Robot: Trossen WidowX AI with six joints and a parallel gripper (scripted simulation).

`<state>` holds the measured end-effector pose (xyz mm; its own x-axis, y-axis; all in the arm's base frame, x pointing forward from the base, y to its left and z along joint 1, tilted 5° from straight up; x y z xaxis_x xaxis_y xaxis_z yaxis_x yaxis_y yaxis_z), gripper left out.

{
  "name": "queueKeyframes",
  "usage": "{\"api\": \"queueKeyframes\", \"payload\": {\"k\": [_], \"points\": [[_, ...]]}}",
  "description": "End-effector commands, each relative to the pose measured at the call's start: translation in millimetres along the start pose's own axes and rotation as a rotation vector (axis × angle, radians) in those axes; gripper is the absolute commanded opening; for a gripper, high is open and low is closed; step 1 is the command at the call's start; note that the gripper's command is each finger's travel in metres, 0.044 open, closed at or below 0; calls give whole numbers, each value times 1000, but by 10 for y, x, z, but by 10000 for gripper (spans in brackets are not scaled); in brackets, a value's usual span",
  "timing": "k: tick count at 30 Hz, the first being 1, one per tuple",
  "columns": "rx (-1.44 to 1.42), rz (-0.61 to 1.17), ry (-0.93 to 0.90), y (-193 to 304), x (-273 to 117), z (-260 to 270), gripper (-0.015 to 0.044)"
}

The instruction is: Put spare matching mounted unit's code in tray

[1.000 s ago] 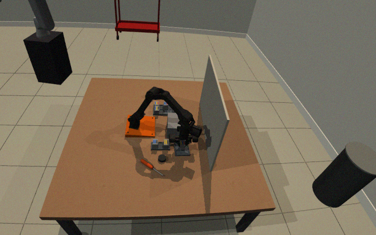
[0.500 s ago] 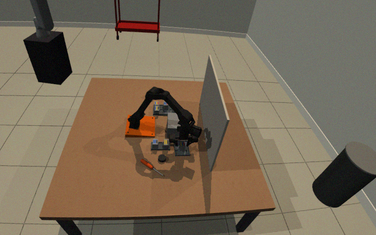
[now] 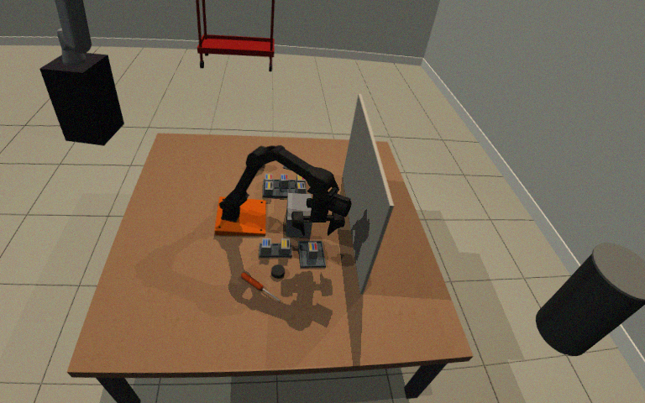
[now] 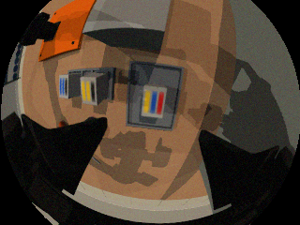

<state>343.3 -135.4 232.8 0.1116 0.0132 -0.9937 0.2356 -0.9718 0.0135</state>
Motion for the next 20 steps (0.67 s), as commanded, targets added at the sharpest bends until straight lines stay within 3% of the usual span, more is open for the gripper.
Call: {"api": "queueKeyframes", "payload": {"k": [1, 20], "points": [[-5, -3, -6, -19, -132, 26, 440], [0, 0, 0, -11, -79, 12, 440]]}}
Point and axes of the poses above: the point midway between the two fingers, 35 mm back from their tips, its own x axis out along the fingers, its own z axis across the jaws, y = z × x, the point moved 7 cm from there along -x, back along the fingers, and after that the axes turned 3 degrees about -x, right-handed, at the moved point
